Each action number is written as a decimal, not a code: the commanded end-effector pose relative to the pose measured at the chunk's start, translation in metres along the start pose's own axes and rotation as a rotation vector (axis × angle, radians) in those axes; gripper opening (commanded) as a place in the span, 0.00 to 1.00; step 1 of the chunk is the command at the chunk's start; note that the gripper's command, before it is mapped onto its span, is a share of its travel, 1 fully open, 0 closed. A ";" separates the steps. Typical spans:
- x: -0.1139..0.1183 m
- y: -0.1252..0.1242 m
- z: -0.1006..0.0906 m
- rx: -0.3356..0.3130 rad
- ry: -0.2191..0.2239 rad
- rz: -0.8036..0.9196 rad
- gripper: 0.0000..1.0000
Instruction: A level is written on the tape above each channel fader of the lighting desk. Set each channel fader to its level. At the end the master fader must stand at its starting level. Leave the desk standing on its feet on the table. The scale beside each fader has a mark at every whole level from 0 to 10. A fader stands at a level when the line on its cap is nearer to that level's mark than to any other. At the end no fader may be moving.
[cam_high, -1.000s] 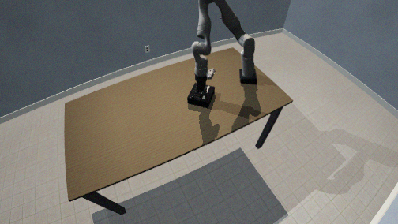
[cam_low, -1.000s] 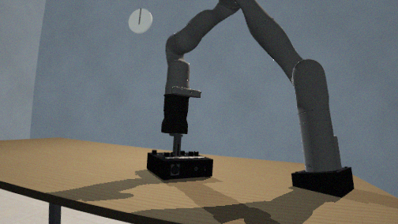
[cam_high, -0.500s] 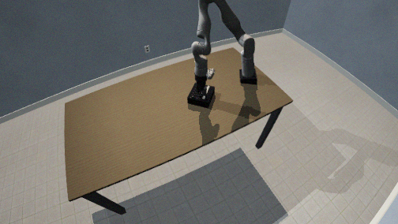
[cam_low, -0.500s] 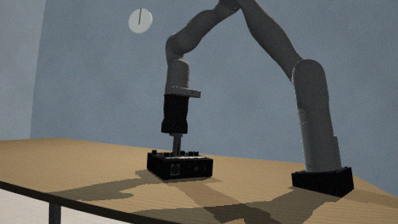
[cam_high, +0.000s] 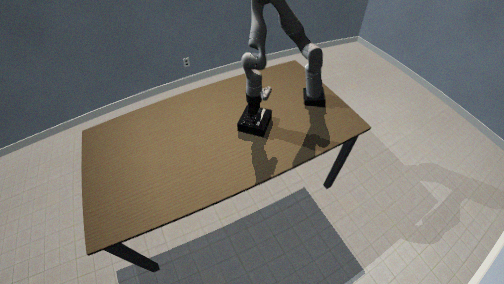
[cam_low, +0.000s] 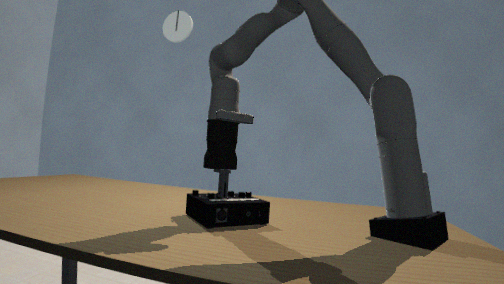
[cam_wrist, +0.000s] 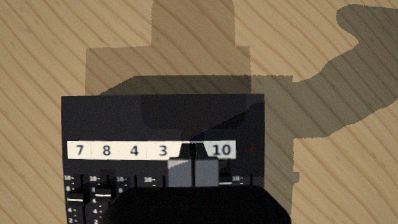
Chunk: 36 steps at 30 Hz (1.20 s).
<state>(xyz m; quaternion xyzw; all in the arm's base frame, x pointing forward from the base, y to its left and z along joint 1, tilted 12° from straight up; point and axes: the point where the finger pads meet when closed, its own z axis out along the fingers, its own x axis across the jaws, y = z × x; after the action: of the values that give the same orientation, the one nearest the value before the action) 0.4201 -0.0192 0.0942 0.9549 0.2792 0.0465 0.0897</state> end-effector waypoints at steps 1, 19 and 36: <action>0.000 0.001 -0.001 -0.001 0.001 0.002 0.00; 0.000 0.008 -0.001 -0.001 0.001 0.002 0.00; 0.000 0.017 -0.001 -0.001 0.001 0.002 0.00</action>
<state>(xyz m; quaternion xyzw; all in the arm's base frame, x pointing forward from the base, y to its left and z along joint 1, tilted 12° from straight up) 0.4284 -0.0323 0.0973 0.9548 0.2796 0.0463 0.0895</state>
